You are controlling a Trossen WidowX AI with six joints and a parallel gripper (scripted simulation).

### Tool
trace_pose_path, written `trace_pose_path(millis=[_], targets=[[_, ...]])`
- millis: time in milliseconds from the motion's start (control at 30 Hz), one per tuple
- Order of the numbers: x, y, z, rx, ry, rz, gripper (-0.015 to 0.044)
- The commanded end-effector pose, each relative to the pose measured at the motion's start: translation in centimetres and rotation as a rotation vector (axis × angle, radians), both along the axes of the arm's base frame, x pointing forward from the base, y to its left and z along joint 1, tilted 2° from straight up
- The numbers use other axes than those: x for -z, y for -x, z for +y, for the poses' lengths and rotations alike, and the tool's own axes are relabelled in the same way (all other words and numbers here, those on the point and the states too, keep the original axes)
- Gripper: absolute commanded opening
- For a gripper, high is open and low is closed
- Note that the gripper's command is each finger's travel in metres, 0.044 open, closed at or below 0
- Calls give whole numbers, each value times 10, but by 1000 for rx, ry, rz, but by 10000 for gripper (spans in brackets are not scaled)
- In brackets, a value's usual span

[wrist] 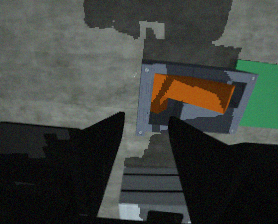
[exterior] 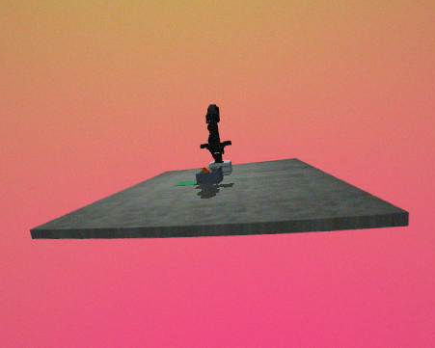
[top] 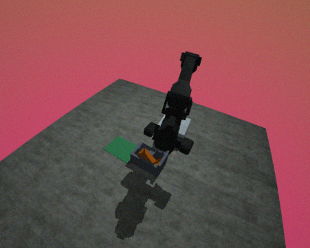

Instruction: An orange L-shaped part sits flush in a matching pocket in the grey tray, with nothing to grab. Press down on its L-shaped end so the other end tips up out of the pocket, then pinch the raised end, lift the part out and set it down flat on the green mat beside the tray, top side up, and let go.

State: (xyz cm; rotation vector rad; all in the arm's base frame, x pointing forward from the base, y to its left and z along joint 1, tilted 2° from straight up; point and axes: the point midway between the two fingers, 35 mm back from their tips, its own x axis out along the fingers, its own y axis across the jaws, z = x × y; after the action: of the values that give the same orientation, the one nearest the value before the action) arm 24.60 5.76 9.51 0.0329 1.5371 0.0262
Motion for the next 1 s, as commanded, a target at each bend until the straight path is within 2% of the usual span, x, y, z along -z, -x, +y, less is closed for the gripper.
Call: trace_pose_path(millis=[0,433,500,567,967], targets=[[0,-1,0,1,-1,-3,180],[0,-1,0,1,-1,-3,180],[0,-1,-2,-39,1,-4,233],[0,-2,-6,-131,5,-7,280],[-1,-9,-54,-1059,43,-31,280]])
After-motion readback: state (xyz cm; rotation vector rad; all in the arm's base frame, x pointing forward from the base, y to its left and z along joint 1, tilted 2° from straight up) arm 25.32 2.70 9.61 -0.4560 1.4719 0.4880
